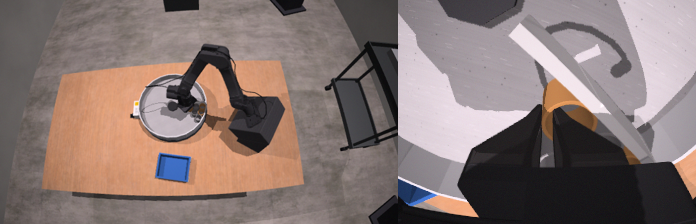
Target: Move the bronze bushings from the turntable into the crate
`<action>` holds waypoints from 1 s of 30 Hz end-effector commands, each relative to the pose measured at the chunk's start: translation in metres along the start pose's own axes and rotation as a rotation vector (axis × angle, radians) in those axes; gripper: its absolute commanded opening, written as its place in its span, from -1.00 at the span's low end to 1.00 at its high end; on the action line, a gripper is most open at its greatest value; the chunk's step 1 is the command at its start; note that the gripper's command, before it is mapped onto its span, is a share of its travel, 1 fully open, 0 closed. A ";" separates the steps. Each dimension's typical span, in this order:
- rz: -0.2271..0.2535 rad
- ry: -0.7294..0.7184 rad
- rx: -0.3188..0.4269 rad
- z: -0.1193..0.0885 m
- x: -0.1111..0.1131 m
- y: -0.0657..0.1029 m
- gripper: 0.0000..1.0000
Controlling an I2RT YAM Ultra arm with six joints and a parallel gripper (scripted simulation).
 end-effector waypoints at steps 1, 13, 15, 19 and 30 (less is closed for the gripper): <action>0.011 -0.002 -0.035 0.004 0.001 0.006 -1.00; -0.009 -0.007 -0.028 0.004 -0.004 0.004 -1.00; -0.009 -0.007 -0.028 0.004 -0.004 0.004 -1.00; -0.009 -0.007 -0.028 0.004 -0.004 0.004 -1.00; -0.009 -0.007 -0.028 0.004 -0.004 0.004 -1.00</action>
Point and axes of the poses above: the point where the finger pads meet when closed, its own y axis back along the fingers, its own x axis across the jaws, z = x × y, the point moved 9 cm from there along y, back along the fingers, and after that the axes turned 11 degrees about y, right-handed, at the moved point
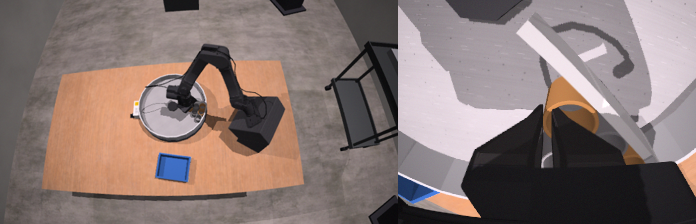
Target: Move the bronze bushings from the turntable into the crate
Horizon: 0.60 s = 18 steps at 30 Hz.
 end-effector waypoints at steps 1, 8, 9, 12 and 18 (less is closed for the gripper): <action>-0.024 -0.011 -0.029 0.004 -0.006 0.003 -1.00; -0.024 -0.011 -0.029 0.004 -0.006 0.003 -1.00; -0.024 -0.011 -0.029 0.004 -0.006 0.003 -1.00; -0.024 -0.011 -0.029 0.004 -0.006 0.003 -1.00; -0.020 -0.011 -0.027 0.005 -0.005 0.009 -1.00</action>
Point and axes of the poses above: the point where the finger pads meet when closed, its own y axis back along the fingers, its own x axis across the jaws, z = x × y, the point moved 9 cm from there along y, back along the fingers, and after that the axes turned 11 degrees about y, right-handed, at the moved point
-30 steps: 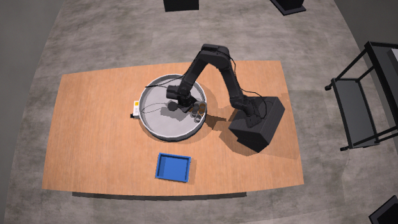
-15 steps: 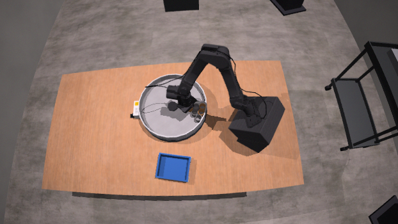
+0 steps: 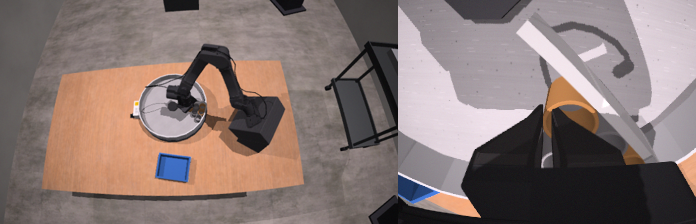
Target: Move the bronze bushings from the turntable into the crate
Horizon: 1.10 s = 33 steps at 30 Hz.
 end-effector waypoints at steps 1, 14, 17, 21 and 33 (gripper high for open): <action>-0.012 -0.013 -0.035 0.008 -0.003 0.012 -1.00; -0.001 -0.016 -0.042 0.008 -0.001 0.067 -1.00; -0.001 -0.017 -0.042 0.008 -0.001 0.071 -1.00; 0.000 -0.017 -0.041 0.008 -0.001 0.084 -1.00; 0.000 -0.017 -0.041 0.007 -0.001 0.088 -1.00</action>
Point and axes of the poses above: the point where the finger pads meet when closed, its own y axis back along the fingers, its own x axis across the jaws, z = x × y, the point moved 9 cm from there along y, back along the fingers, and after that the axes turned 11 degrees about y, right-handed, at the moved point
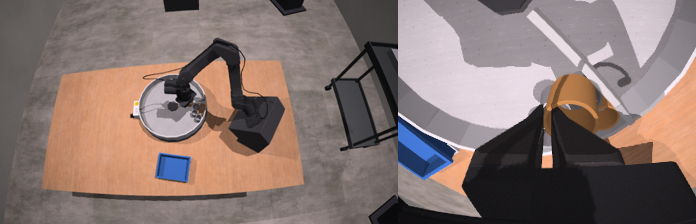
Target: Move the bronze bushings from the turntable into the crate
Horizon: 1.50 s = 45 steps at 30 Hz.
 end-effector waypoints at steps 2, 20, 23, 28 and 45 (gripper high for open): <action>0.013 -0.014 -0.038 0.008 0.000 0.015 -1.00; 0.013 -0.012 -0.038 0.008 0.000 0.015 -1.00; 0.013 -0.012 -0.038 0.008 0.000 0.015 -1.00; 0.013 -0.012 -0.038 0.008 0.000 0.015 -1.00; 0.002 -0.003 -0.017 0.004 0.011 0.008 -1.00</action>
Point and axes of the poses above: the point where the finger pads meet when closed, its own y axis back along the fingers, its own x axis across the jaws, z = x × y, the point moved 9 cm from there along y, back along the fingers, and after that the axes turned 11 degrees about y, right-handed, at the moved point
